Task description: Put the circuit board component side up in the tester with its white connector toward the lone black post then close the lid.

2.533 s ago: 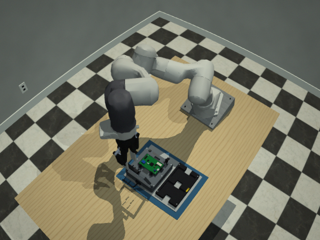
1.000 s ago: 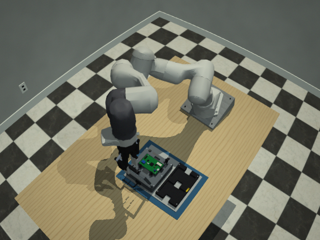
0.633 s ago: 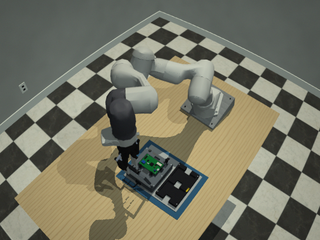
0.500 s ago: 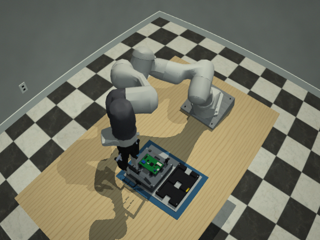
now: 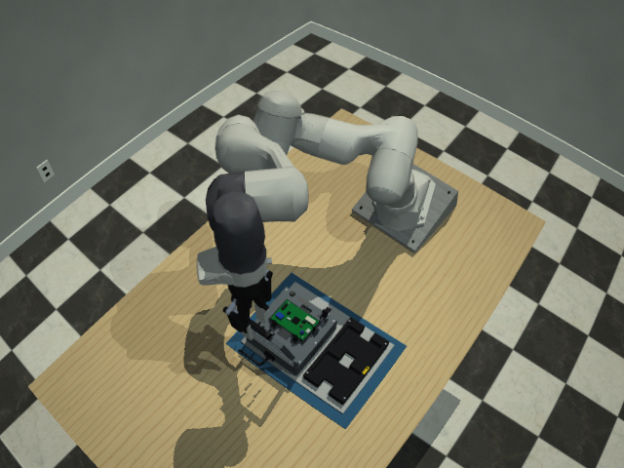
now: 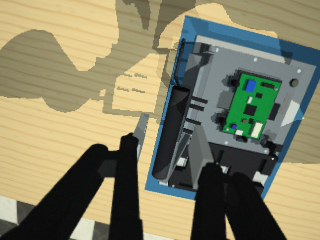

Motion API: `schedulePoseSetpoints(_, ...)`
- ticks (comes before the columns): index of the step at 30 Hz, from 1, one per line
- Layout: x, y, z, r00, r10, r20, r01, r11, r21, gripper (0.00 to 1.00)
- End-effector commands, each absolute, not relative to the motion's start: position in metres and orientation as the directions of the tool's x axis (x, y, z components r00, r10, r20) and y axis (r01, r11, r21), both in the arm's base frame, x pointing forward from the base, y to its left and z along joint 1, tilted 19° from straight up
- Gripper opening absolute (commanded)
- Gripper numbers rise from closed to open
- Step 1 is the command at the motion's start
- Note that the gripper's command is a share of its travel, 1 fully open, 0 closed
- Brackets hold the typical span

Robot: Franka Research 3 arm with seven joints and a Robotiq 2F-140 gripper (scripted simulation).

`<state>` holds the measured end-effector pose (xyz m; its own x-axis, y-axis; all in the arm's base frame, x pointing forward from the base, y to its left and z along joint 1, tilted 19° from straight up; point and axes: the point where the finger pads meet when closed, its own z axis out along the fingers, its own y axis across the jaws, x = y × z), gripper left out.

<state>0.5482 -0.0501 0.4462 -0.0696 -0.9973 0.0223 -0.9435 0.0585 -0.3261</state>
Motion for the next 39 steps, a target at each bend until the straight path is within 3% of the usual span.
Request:
schedulePoseSetpoints(1, 0.5494, -0.0521, 0.4455, -0.078, -0.997, 0.022, -0.942, 0.066, -0.328, 0.3)
schedulePoseSetpoints(6, 0.5494, -0.0521, 0.4455, -0.078, -0.997, 0.022, -0.942, 0.066, -0.328, 0.3)
schedulePoseSetpoints(7, 0.5494, -0.0521, 0.4455, -0.078, -0.997, 0.022, -0.942, 0.066, -0.328, 0.0)
schedulePoseSetpoints(39, 0.5494, -0.0521, 0.4455, -0.078, -0.997, 0.022, -0.942, 0.066, -0.328, 0.0)
